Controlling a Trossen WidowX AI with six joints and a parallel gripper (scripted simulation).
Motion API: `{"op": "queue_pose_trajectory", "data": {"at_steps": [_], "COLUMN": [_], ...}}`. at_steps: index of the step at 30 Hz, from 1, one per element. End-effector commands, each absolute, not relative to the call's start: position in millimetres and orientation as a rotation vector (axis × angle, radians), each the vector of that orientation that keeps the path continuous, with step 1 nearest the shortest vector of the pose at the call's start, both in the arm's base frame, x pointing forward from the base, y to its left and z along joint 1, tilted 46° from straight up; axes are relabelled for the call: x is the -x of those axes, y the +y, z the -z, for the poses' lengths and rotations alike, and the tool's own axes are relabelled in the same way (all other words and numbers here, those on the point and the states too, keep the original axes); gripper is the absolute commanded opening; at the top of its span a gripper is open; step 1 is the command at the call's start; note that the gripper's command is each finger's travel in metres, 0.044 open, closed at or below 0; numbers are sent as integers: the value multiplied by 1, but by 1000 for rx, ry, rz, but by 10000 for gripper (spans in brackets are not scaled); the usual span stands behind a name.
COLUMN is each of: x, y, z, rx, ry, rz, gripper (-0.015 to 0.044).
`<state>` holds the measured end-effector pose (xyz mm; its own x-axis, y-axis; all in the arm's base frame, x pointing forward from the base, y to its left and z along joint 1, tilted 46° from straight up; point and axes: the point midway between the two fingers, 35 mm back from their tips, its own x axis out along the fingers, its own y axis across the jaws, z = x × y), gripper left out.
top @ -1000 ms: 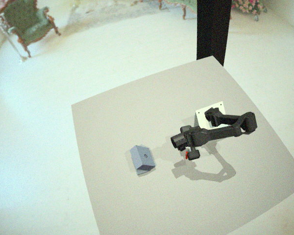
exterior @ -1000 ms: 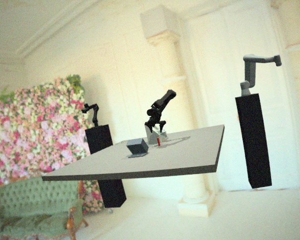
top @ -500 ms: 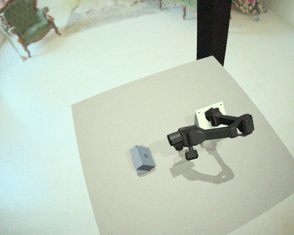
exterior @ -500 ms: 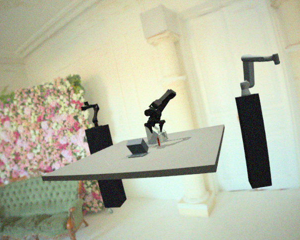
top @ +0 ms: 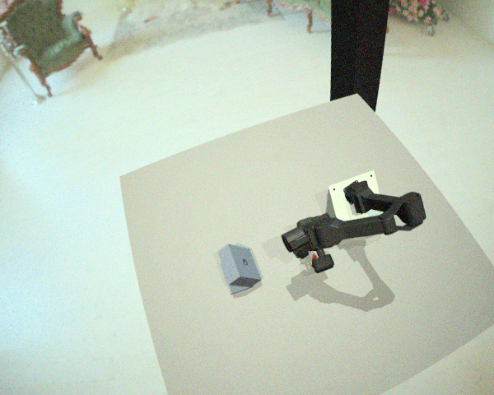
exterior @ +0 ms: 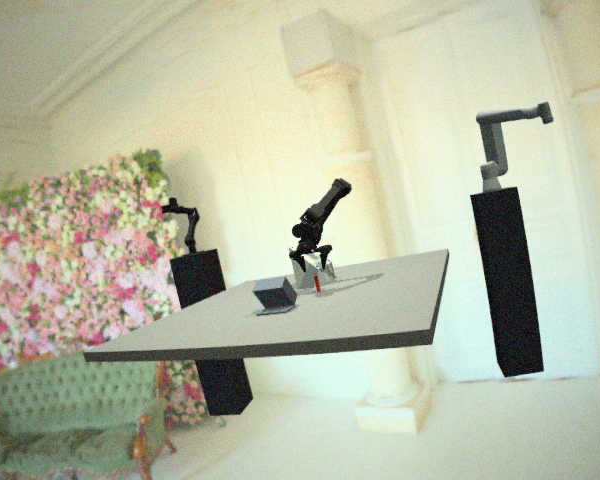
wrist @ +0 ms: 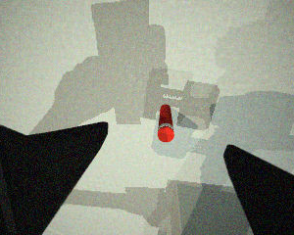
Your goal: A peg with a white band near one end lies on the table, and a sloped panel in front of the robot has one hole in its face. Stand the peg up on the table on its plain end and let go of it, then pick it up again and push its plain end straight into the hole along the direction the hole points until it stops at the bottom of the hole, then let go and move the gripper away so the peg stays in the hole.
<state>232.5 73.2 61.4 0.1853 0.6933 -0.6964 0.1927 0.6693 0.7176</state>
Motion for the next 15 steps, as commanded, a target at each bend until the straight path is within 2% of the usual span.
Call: {"op": "queue_pose_trajectory", "data": {"at_steps": [1,15], "x": [-233,-237], "y": [77,93], "z": [-54,-38], "rx": [-820,-820], "ry": [1384,1384], "rz": [-409,-409], "gripper": [440,440]}}
